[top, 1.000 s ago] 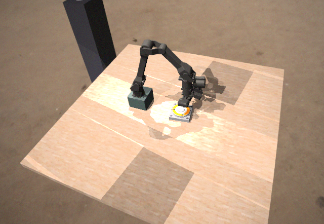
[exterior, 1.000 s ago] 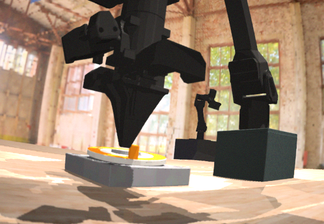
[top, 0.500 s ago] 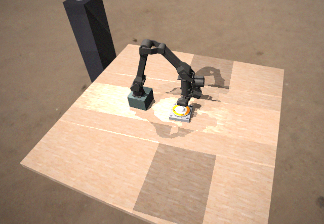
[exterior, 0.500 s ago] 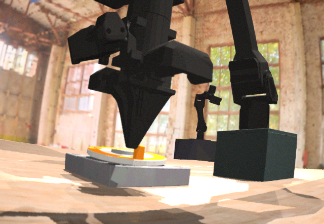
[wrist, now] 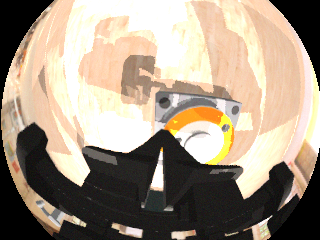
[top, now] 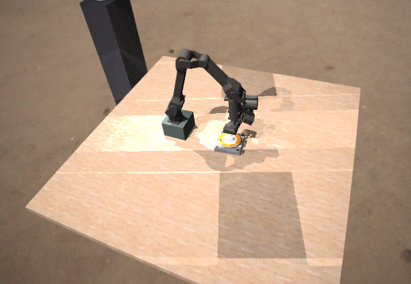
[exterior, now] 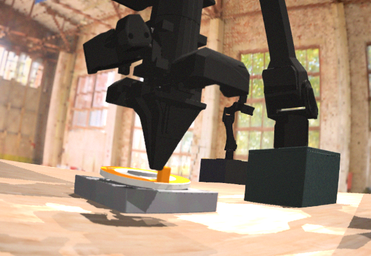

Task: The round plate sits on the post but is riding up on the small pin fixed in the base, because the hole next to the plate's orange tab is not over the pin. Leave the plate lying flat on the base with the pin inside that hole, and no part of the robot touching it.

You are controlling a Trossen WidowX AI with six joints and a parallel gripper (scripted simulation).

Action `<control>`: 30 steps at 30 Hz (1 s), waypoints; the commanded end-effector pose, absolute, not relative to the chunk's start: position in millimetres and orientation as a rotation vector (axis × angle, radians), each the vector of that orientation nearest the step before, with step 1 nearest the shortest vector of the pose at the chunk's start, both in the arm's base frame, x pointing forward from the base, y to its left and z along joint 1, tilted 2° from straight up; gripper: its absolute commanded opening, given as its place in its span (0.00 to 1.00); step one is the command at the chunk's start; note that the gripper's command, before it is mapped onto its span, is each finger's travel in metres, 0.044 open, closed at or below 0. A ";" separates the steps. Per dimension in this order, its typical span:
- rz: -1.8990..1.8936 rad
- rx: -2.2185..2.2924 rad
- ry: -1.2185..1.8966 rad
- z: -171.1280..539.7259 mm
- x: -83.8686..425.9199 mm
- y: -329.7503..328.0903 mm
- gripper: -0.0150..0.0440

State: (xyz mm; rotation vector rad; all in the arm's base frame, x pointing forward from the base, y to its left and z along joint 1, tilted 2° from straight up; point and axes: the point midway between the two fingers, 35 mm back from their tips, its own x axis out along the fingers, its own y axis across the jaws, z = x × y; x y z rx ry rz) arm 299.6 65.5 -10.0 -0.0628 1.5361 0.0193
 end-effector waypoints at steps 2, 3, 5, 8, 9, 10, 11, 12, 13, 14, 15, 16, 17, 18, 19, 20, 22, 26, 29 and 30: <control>0.016 -0.059 1.555 -13.0 292.3 65.4 0.25; 0.016 -0.059 1.555 -13.0 292.2 65.5 0.25; 0.016 -0.059 1.555 -13.0 291.7 65.6 0.25; 0.016 -0.059 1.555 -13.1 290.7 65.6 0.25; 0.016 -0.059 1.555 -13.0 290.3 65.6 0.25; 0.016 -0.059 1.555 -13.1 289.8 65.6 0.25; 0.016 -0.059 1.555 -13.0 289.3 65.5 0.25; 0.016 -0.059 1.555 -13.1 288.8 65.6 0.25; 0.016 -0.059 1.555 -13.0 288.4 65.6 0.25; 0.016 -0.059 1.555 -13.1 287.8 65.6 0.25; 0.016 -0.059 1.555 -13.0 287.3 65.6 0.25; 0.016 -0.059 1.555 -13.0 286.8 65.6 0.25; 0.016 -0.059 1.556 -13.1 286.3 65.6 0.25; 0.016 -0.059 1.556 -13.0 285.8 65.7 0.25; 0.016 -0.059 1.556 -13.0 285.3 65.7 0.25; 0.016 -0.059 1.556 -13.0 284.8 65.7 0.25; 0.016 -0.059 1.556 -13.0 283.6 65.6 0.25; 0.016 -0.059 1.556 -13.1 280.7 65.3 0.25; 0.016 -0.059 1.556 -12.9 278.5 65.1 0.25; 0.016 -0.059 1.556 -12.8 277.7 64.9 0.25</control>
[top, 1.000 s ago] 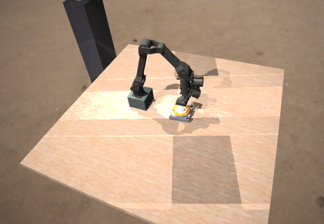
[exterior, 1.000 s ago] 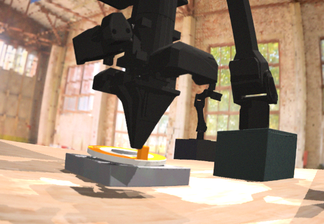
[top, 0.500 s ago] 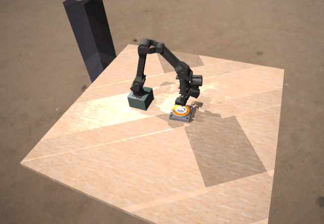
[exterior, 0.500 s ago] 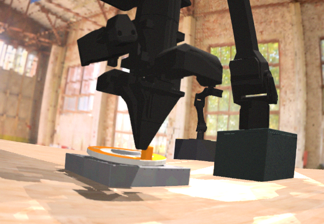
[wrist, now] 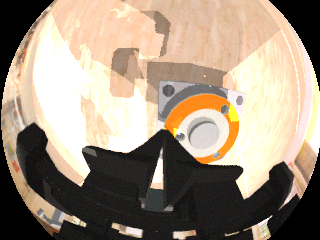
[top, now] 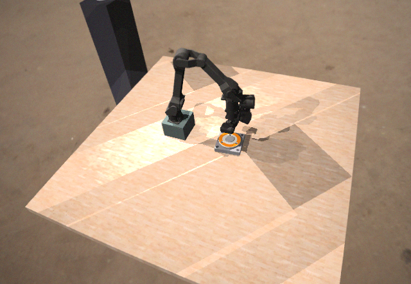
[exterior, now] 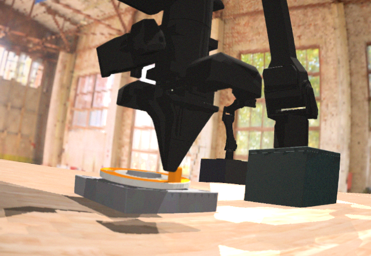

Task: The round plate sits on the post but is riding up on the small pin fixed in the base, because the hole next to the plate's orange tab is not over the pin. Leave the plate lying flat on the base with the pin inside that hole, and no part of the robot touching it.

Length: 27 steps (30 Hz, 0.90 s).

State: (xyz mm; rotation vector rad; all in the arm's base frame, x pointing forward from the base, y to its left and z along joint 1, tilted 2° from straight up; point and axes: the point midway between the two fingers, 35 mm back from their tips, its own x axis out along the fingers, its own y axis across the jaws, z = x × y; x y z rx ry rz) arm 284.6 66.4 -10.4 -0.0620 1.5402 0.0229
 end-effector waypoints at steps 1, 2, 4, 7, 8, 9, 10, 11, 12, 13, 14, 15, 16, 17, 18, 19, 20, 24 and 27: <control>0.016 -0.059 1.556 -12.7 276.8 64.8 0.25; 0.016 -0.059 1.556 -12.7 275.9 64.6 0.25; 0.016 -0.059 1.556 -13.1 274.0 64.1 0.25; 0.016 -0.059 1.557 -13.2 271.5 63.3 0.25; 0.016 -0.059 1.557 -13.1 270.7 63.1 0.25; 0.016 -0.059 1.557 -13.0 270.1 62.9 0.25; 0.016 -0.059 1.557 -13.0 269.5 62.8 0.25; 0.016 -0.059 1.557 -12.9 268.7 62.6 0.25; 0.016 -0.059 1.557 -12.9 268.1 62.3 0.25; 0.016 -0.059 1.557 -12.9 267.4 62.0 0.25; 0.016 -0.059 1.557 -12.9 266.6 61.7 0.25; 0.016 -0.059 1.557 -12.9 265.8 61.4 0.25; 0.016 -0.059 1.557 -12.9 265.0 61.0 0.25; 0.016 -0.059 1.557 -12.9 264.1 60.6 0.25; 0.016 -0.059 1.557 -12.9 263.3 60.2 0.25; 0.016 -0.059 1.557 -12.9 262.6 59.8 0.25; 0.016 -0.059 1.557 -12.8 261.7 59.4 0.25; 0.015 -0.059 1.558 -12.7 257.9 56.8 0.25; 0.015 -0.059 1.558 -12.7 255.3 54.9 0.25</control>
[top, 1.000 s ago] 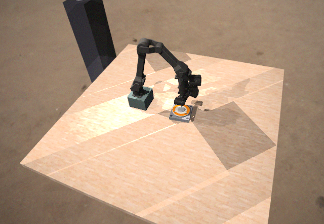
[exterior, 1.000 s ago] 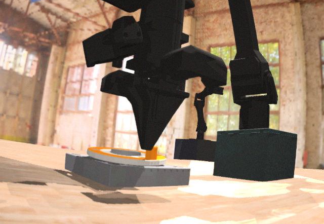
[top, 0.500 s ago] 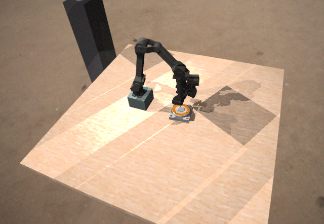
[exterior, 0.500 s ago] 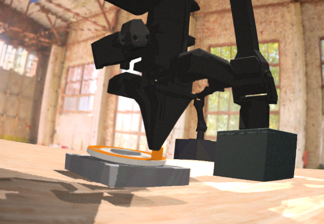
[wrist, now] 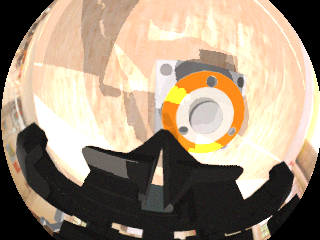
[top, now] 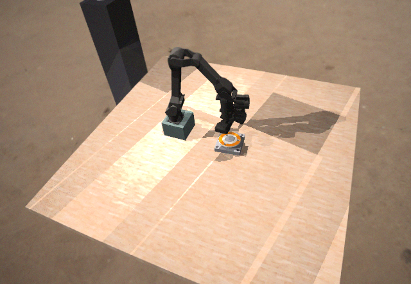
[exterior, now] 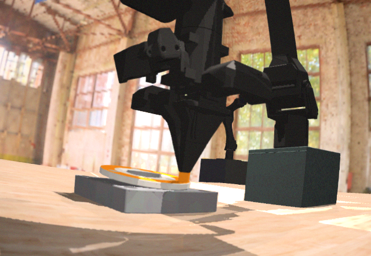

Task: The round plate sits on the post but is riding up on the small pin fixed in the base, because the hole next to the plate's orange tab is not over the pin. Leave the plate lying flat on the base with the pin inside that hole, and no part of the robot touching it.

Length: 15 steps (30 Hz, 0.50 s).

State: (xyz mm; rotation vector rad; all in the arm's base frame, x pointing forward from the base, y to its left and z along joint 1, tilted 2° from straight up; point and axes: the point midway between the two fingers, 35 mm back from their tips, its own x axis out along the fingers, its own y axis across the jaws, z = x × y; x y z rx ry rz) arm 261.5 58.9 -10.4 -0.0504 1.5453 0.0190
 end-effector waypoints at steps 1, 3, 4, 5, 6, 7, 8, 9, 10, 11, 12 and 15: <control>0.015 -0.059 1.558 -12.7 254.4 54.2 0.25; 0.015 -0.059 1.558 -12.6 252.7 52.7 0.25; 0.015 -0.059 1.558 -12.6 251.8 51.7 0.25; 0.015 -0.059 1.558 -12.7 251.0 50.7 0.25; 0.015 -0.060 1.558 -12.5 250.1 49.7 0.25; 0.015 -0.060 1.558 -12.4 249.4 48.9 0.25; 0.015 -0.060 1.558 -12.3 248.7 48.4 0.25; 0.015 -0.060 1.558 -12.3 247.9 47.7 0.25; 0.015 -0.060 1.559 -12.4 247.0 46.9 0.25; 0.015 -0.060 1.559 -12.3 246.2 46.0 0.25; 0.015 -0.060 1.559 -12.3 245.4 45.0 0.25; 0.014 -0.060 1.559 -12.0 243.2 41.9 0.25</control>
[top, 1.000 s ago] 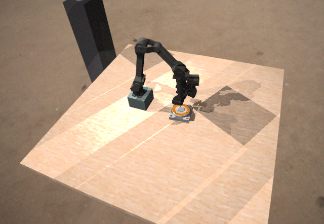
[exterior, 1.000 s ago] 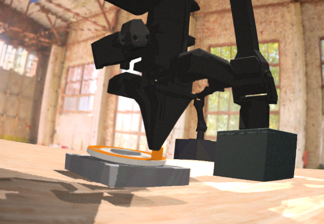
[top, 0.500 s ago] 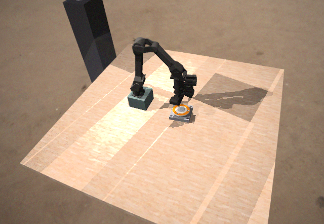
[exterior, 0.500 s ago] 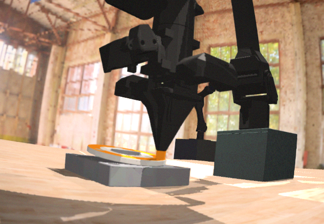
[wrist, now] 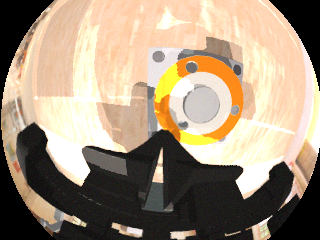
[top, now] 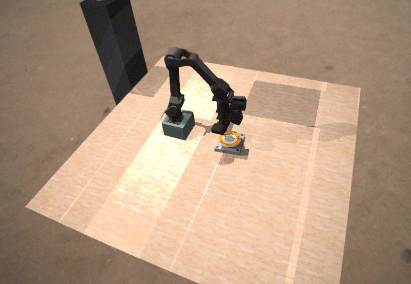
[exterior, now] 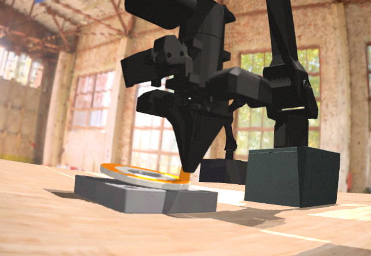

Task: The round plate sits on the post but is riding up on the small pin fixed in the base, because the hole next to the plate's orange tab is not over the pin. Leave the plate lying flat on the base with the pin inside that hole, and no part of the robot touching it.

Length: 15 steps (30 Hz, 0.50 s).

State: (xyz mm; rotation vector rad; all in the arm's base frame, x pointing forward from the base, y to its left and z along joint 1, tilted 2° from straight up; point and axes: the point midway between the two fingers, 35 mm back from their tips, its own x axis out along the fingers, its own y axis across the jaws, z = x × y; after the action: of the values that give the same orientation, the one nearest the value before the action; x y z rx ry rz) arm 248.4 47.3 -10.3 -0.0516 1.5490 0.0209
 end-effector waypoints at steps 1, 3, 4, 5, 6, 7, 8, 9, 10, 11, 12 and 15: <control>0.014 -0.060 1.559 -11.8 242.5 41.0 0.25; 0.014 -0.060 1.559 -11.2 241.3 39.1 0.25; 0.014 -0.060 1.559 -10.7 240.7 38.3 0.25; 0.014 -0.060 1.559 -10.1 240.3 37.4 0.25; 0.014 -0.060 1.559 -9.6 239.8 36.4 0.25; 0.014 -0.060 1.559 -9.0 239.5 35.5 0.25; 0.014 -0.061 1.559 -8.5 239.2 34.5 0.25; 0.014 -0.061 1.559 -8.3 239.0 33.5 0.25; 0.014 -0.061 1.559 -8.0 238.7 32.4 0.25; 0.014 -0.061 1.559 -7.7 238.3 31.2 0.25; 0.014 -0.061 1.559 -7.6 237.8 29.8 0.25; 0.014 -0.061 1.559 -7.3 236.7 27.4 0.25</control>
State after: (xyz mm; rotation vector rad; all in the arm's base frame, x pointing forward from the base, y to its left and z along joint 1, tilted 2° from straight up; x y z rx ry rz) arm 239.5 31.2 -7.0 -0.0526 1.5554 0.0158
